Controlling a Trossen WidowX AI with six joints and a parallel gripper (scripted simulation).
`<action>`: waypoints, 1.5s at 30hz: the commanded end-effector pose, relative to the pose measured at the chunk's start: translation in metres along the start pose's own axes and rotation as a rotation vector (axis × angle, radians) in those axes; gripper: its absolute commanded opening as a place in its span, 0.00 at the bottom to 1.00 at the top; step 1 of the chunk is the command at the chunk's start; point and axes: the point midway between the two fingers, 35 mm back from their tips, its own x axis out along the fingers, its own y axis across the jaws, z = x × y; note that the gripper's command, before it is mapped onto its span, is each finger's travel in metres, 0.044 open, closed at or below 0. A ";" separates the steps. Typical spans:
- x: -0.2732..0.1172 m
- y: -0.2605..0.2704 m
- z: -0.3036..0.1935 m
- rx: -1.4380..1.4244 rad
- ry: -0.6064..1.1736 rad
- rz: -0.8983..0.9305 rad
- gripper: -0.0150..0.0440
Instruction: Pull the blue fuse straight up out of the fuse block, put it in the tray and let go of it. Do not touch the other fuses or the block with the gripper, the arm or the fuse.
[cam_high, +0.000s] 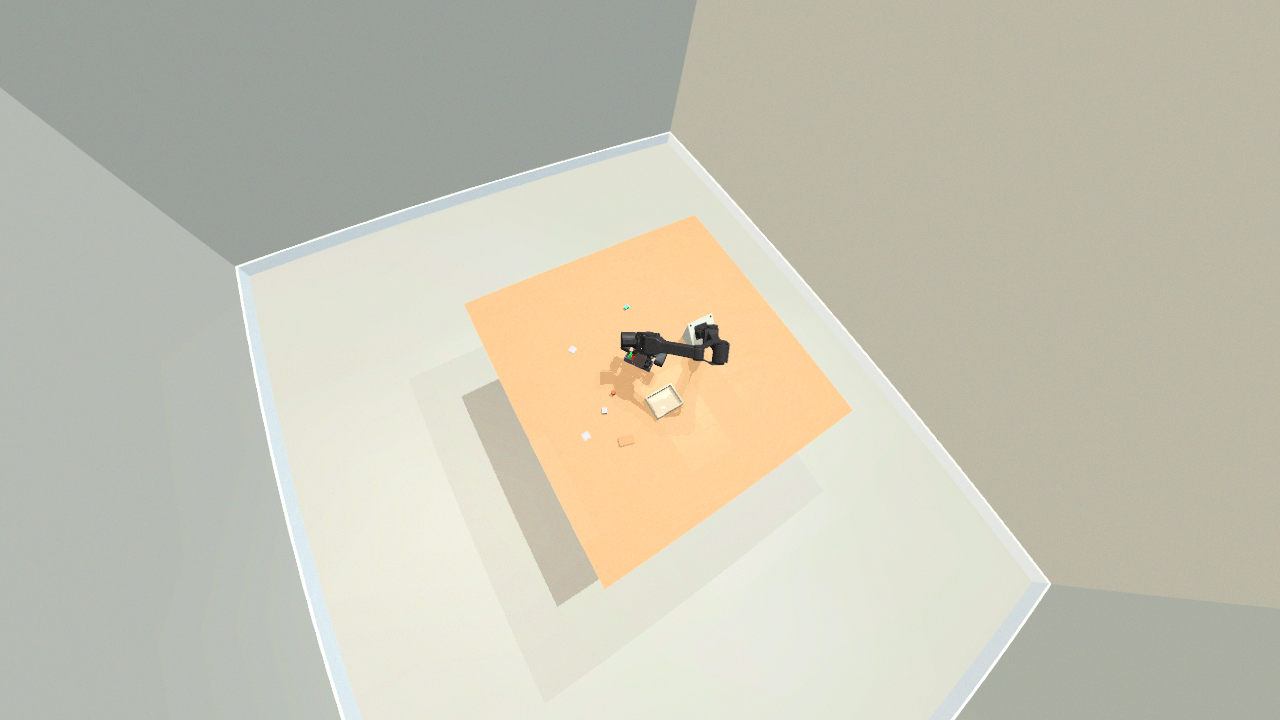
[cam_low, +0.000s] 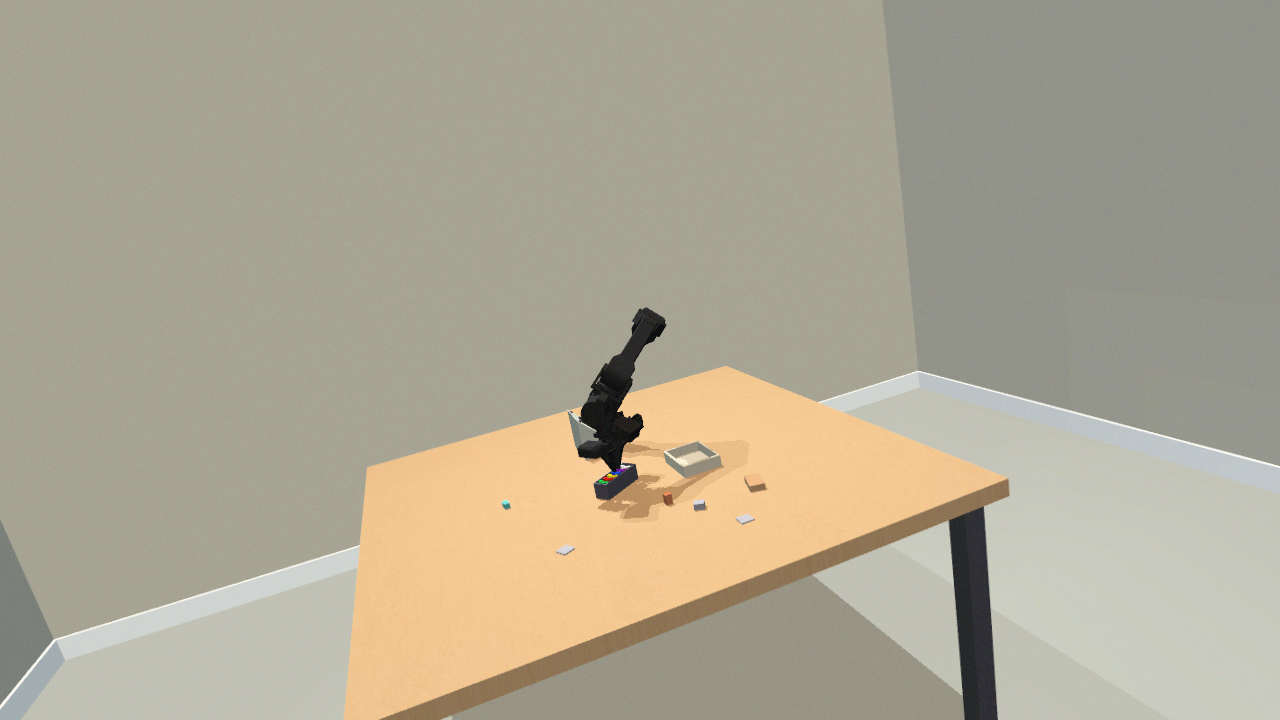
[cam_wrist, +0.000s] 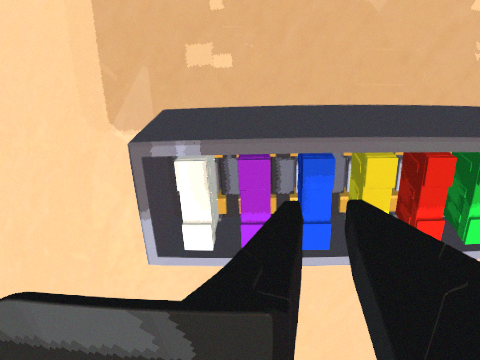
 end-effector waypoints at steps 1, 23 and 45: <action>0.004 0.001 0.000 0.005 -0.002 0.007 0.36; 0.009 0.000 0.000 0.000 0.001 0.001 0.35; 0.005 0.000 0.000 0.000 0.001 0.002 0.25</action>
